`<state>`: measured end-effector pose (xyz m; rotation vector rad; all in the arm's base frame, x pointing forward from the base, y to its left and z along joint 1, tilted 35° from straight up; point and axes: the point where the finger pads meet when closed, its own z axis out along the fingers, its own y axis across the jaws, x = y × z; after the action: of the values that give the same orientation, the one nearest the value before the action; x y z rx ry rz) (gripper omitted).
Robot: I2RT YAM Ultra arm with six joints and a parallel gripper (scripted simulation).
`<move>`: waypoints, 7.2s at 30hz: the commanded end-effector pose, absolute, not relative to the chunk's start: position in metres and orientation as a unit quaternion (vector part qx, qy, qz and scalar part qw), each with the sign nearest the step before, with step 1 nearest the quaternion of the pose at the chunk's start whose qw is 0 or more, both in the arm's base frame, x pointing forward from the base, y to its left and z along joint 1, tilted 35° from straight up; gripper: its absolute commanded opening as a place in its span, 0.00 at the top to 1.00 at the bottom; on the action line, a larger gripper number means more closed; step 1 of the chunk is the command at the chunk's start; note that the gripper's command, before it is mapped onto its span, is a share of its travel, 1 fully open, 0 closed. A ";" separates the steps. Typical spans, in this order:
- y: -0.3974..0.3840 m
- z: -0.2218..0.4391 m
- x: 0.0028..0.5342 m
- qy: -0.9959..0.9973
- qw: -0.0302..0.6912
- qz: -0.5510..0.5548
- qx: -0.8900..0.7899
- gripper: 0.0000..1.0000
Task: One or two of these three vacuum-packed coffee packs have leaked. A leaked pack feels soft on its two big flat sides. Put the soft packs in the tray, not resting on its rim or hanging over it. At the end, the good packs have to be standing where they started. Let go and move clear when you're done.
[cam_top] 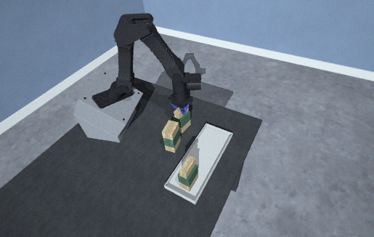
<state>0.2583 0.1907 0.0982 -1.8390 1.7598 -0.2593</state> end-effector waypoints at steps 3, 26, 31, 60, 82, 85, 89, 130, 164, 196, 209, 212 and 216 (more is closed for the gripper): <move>0.189 0.091 0.255 0.657 0.282 -0.094 -0.692 0.74; 0.189 0.091 0.255 0.657 0.282 -0.094 -0.692 0.74; 0.189 0.091 0.255 0.657 0.282 -0.094 -0.692 0.74; 0.183 0.145 0.237 0.654 0.304 -0.097 -0.686 0.74; 0.179 0.156 0.230 0.655 0.304 -0.095 -0.685 0.74; 0.179 0.156 0.230 0.655 0.304 -0.095 -0.685 0.74; 0.179 0.156 0.230 0.655 0.304 -0.095 -0.685 0.74; 0.179 0.157 0.249 0.659 0.286 -0.095 -0.689 0.74; 0.196 0.244 0.378 0.658 0.288 -0.096 -0.689 0.74; 0.199 0.261 0.388 0.654 0.297 -0.098 -0.688 0.74; 0.199 0.261 0.388 0.654 0.297 -0.098 -0.688 0.74; 0.199 0.261 0.388 0.654 0.297 -0.098 -0.688 0.74; 0.199 0.261 0.388 0.654 0.297 -0.098 -0.688 0.74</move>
<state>0.3883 0.1998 0.2420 -1.8476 1.7687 -0.2569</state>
